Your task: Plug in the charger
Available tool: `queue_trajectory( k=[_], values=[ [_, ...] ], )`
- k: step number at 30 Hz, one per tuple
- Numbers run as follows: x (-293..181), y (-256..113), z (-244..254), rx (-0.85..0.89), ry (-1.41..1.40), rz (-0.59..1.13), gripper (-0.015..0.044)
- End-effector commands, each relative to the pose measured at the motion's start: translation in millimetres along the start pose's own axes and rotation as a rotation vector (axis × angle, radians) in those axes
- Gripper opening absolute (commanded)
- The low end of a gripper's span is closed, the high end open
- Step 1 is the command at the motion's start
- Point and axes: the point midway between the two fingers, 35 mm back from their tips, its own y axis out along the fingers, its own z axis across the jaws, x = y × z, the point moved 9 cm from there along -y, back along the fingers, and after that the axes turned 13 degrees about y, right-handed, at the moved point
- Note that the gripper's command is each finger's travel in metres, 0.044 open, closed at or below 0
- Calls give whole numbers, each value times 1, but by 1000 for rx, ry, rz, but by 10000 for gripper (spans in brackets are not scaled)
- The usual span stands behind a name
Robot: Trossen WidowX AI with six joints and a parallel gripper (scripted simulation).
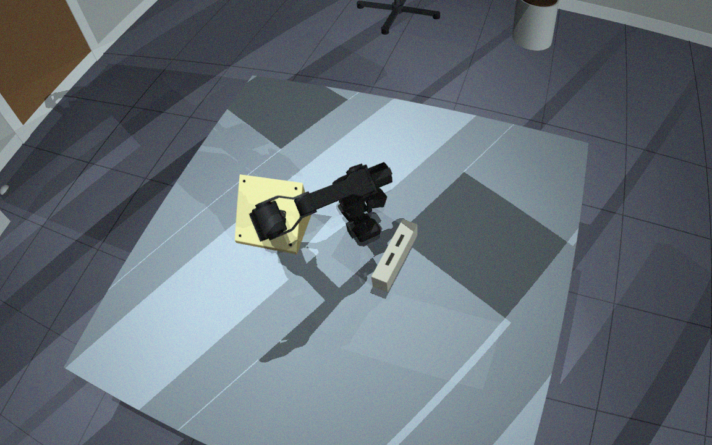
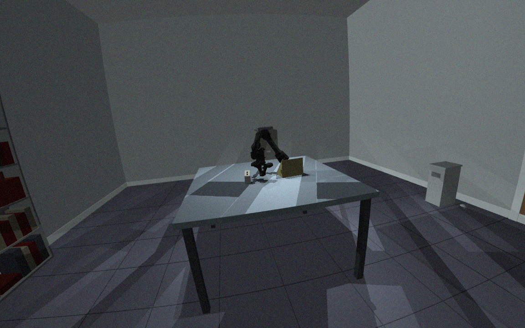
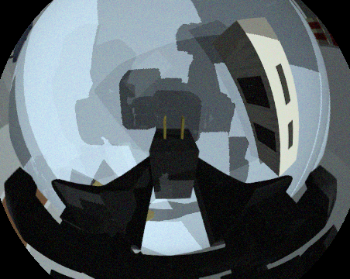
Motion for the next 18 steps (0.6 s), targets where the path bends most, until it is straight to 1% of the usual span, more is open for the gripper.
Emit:
queue_trajectory(
  k=[1,18],
  values=[
    [1,1,0,8,58,1,0],
    [4,9,-2,24,343,7,0]
  ],
)
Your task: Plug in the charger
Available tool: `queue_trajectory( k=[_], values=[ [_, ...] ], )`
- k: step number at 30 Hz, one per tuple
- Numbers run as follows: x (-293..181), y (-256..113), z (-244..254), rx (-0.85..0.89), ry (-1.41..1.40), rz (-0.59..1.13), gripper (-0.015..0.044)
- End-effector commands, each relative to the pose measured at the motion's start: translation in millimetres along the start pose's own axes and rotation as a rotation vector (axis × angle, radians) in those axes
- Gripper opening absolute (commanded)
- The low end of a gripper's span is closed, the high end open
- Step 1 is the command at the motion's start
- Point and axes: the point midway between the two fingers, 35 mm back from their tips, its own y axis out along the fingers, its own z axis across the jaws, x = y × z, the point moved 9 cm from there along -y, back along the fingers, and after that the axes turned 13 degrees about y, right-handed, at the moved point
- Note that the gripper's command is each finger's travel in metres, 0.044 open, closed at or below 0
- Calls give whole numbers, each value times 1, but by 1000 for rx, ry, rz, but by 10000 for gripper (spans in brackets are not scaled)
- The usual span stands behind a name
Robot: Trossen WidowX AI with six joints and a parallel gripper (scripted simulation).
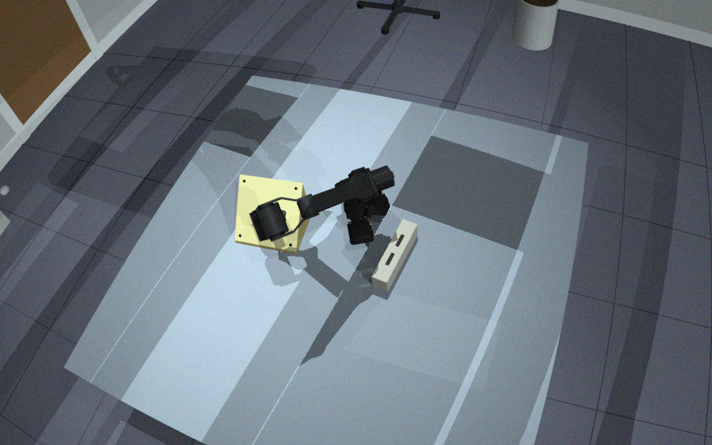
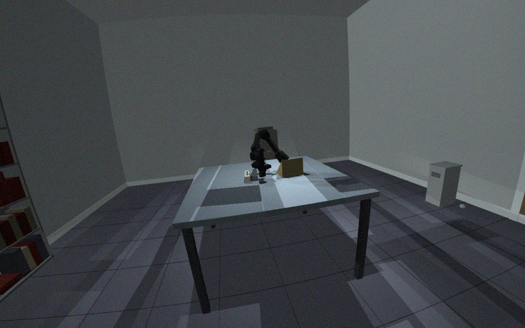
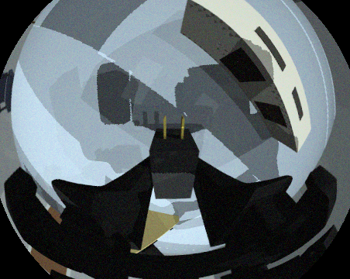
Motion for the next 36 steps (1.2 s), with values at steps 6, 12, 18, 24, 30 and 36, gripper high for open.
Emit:
queue_trajectory(
  k=[6,12,18,24,30,36],
  values=[
    [2,4,0,11,142,5,0],
    [3,6,-1,16,243,9,0],
    [5,9,-1,21,343,13,0],
    [6,11,-2,25,444,17,0],
    [7,14,-2,28,545,22,0],
    [12,14,-4,29,554,22,0]
  ],
)
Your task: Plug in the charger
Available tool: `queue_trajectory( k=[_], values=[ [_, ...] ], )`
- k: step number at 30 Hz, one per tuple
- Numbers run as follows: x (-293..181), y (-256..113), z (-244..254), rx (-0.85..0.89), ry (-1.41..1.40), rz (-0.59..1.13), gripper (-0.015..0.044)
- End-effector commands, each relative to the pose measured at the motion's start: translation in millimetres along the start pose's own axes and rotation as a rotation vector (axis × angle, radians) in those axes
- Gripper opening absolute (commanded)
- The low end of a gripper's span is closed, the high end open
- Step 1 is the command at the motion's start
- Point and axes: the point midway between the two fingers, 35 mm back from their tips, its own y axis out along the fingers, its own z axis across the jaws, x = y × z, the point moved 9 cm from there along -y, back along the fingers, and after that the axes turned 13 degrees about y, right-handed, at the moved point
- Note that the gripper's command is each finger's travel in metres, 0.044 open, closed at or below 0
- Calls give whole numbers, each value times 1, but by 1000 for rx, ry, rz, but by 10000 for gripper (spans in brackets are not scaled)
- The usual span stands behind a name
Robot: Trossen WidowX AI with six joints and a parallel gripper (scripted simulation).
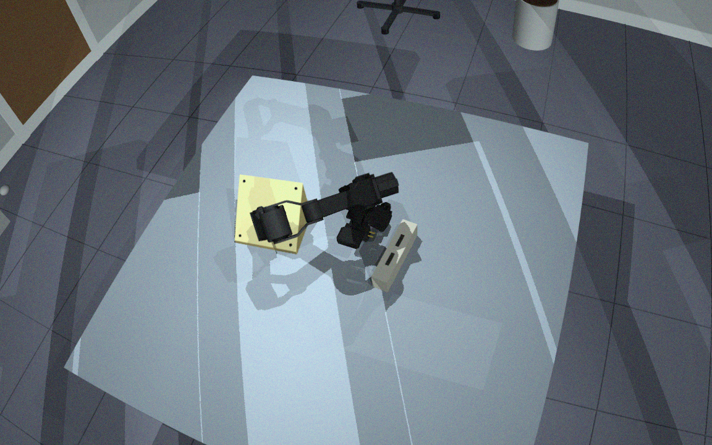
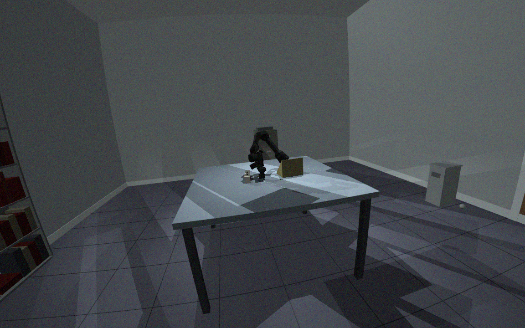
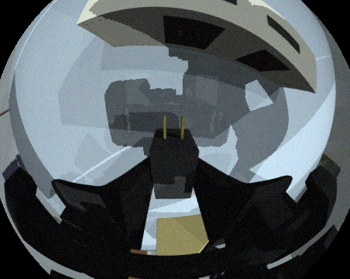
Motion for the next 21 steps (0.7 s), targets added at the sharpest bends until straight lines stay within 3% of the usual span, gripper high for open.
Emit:
queue_trajectory(
  k=[1,21],
  values=[
    [4,-1,1,5,16,1,0],
    [31,-2,4,7,66,2,0]
  ],
)
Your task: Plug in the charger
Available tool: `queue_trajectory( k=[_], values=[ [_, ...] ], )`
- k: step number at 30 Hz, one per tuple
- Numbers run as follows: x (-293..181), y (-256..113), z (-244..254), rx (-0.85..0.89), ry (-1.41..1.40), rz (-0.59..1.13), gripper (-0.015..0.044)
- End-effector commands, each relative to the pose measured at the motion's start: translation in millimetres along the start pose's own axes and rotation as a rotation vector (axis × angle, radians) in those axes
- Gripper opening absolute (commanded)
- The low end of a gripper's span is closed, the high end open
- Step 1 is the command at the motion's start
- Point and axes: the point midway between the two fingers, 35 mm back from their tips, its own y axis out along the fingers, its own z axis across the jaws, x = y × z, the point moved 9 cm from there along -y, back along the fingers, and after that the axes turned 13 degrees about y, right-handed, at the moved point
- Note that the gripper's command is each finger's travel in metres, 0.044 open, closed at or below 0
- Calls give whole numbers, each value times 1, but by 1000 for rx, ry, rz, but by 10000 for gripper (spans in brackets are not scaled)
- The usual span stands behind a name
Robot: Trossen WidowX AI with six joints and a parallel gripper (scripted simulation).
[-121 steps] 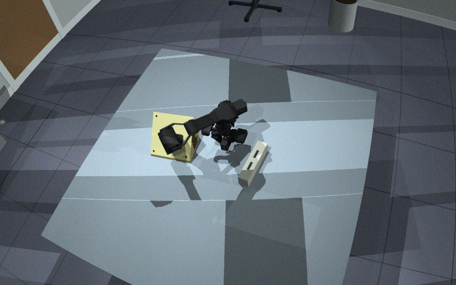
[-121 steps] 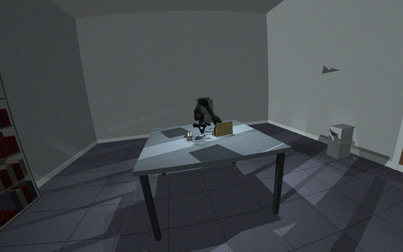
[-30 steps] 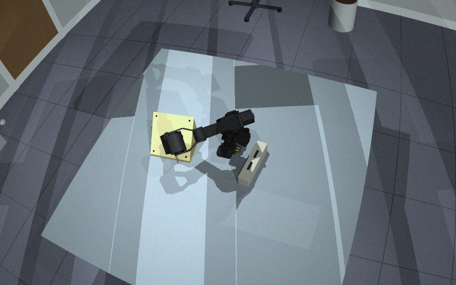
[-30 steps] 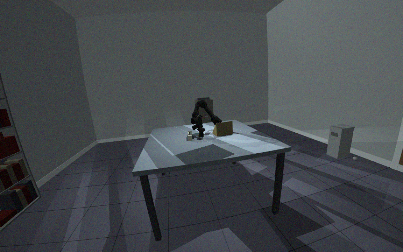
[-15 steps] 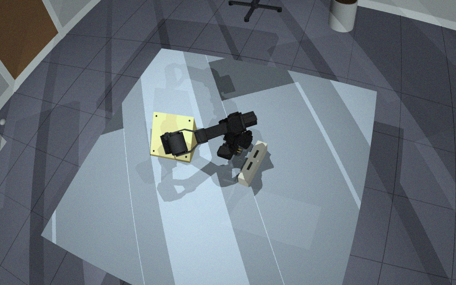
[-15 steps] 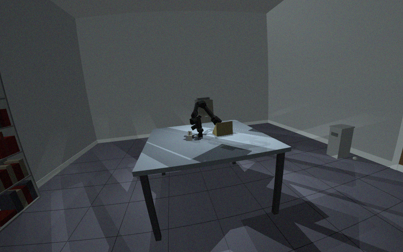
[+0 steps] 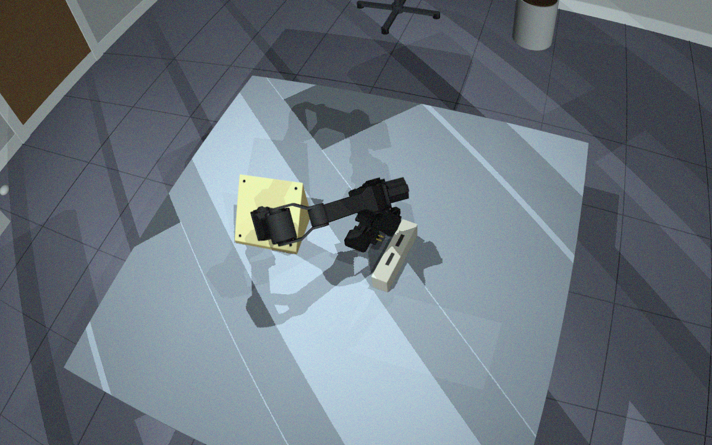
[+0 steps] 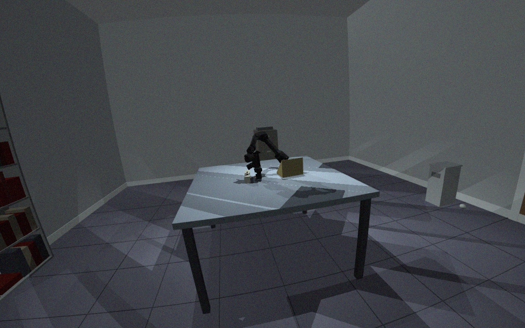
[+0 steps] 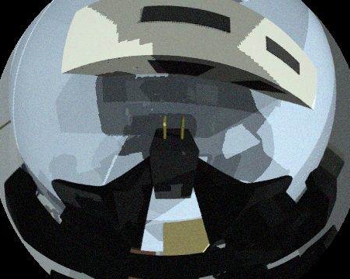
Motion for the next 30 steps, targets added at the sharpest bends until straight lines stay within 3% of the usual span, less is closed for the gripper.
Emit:
queue_trajectory(
  k=[1,30],
  values=[
    [5,-1,1,-2,5,-4,0],
    [23,-1,4,-1,36,-4,0]
  ],
)
